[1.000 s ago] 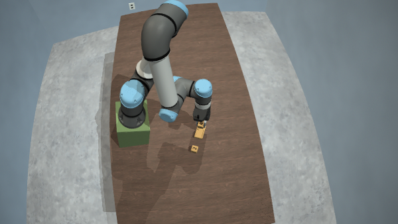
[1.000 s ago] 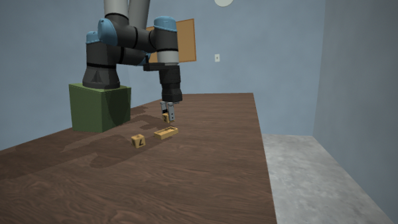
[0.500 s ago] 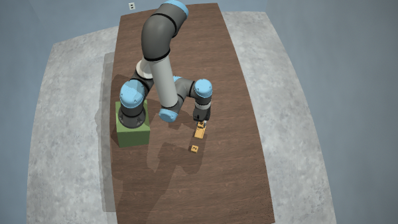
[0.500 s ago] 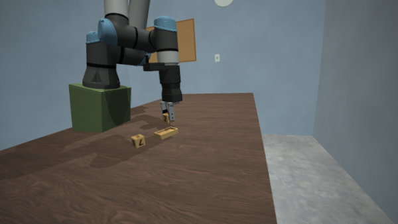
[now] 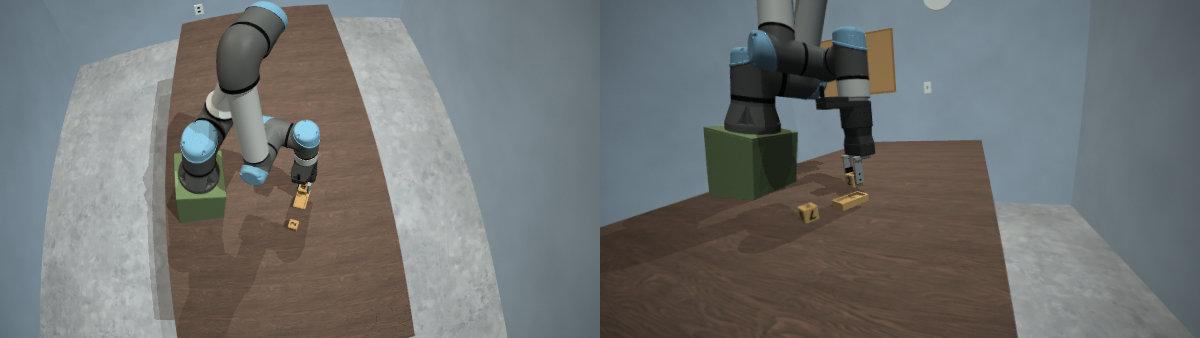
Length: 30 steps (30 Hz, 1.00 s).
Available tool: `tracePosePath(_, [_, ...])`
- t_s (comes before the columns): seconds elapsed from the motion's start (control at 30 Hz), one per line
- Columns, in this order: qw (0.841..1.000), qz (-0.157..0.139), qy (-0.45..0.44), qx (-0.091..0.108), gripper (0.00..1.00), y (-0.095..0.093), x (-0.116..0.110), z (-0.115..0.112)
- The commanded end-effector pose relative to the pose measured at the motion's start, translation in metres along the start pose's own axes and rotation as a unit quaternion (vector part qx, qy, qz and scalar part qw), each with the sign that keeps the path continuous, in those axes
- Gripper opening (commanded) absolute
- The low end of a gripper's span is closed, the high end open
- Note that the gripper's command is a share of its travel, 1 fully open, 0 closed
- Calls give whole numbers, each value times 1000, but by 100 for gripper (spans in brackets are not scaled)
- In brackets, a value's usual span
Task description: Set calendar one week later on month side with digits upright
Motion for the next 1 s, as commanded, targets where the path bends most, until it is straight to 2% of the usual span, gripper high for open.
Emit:
tracePosePath(0.0, [1000, 0, 0, 0, 60, -3, 0, 0])
tracePosePath(0.97, [1000, 0, 0, 0, 60, -21, 0, 0])
Point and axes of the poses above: the point where the finger pads meet when closed, its own y axis back along the fingers, its own z axis across the jaws, x = y × z, the point moved 2 cm from there along y, back along the fingers, and after that the axes turned 1 degree about -y, right-handed, at the moved point
